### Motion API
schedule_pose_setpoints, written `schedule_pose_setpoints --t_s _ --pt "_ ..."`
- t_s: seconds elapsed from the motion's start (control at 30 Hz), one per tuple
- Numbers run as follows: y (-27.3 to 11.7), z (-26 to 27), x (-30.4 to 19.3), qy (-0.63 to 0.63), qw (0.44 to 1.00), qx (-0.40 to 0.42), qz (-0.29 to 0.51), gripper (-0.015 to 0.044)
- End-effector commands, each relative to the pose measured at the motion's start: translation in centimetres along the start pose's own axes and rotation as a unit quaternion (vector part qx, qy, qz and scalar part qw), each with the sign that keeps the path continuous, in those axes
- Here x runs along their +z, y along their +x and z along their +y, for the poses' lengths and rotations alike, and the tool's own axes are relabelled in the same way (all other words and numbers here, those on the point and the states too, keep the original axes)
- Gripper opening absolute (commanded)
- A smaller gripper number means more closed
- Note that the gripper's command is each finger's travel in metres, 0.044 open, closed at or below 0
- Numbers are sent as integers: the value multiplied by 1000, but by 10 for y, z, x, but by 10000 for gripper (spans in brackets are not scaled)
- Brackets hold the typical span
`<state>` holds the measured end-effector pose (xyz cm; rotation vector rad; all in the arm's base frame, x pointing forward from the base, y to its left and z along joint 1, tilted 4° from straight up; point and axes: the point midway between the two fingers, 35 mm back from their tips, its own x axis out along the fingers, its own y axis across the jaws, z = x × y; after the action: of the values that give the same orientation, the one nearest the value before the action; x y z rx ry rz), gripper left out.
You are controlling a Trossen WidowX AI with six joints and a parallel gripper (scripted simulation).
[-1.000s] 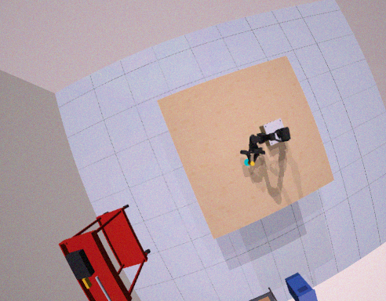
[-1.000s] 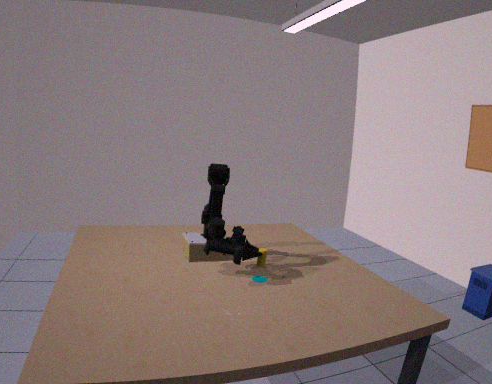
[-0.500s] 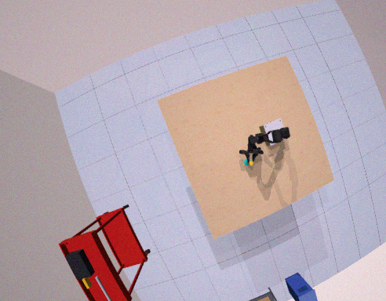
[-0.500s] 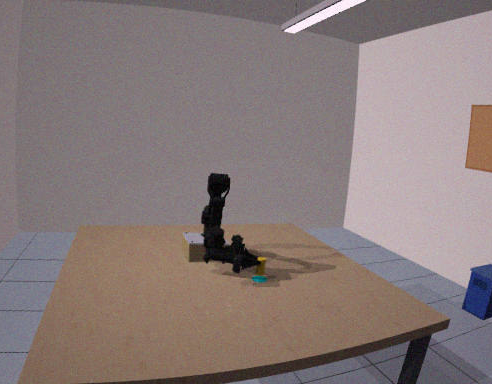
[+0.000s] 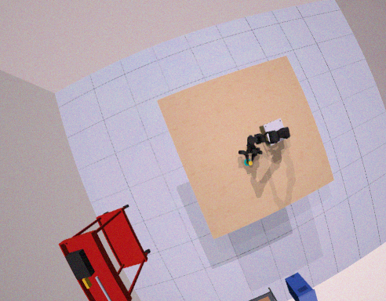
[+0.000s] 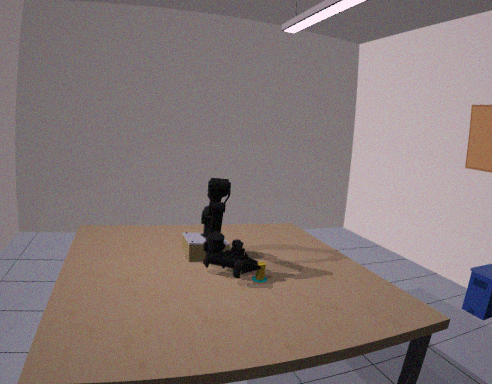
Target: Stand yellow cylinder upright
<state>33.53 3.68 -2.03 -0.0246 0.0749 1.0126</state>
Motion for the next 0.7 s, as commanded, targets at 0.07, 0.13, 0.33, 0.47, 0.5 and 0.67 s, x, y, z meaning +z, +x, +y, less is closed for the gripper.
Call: schedule_pose_setpoints --t_s 0.07,0.13,0.33,0.47,0.5,0.67 --pt "0 0 0 -4 1000 0 0 184" --pt "0 0 0 -4 1000 0 0 236" --pt "0 0 0 -4 1000 0 0 394" --pt "0 0 0 -4 1000 0 0 400" --pt "0 0 1 -4 1000 0 0 400" --pt "-2 -5 23 0 1000 -1 -2 400"
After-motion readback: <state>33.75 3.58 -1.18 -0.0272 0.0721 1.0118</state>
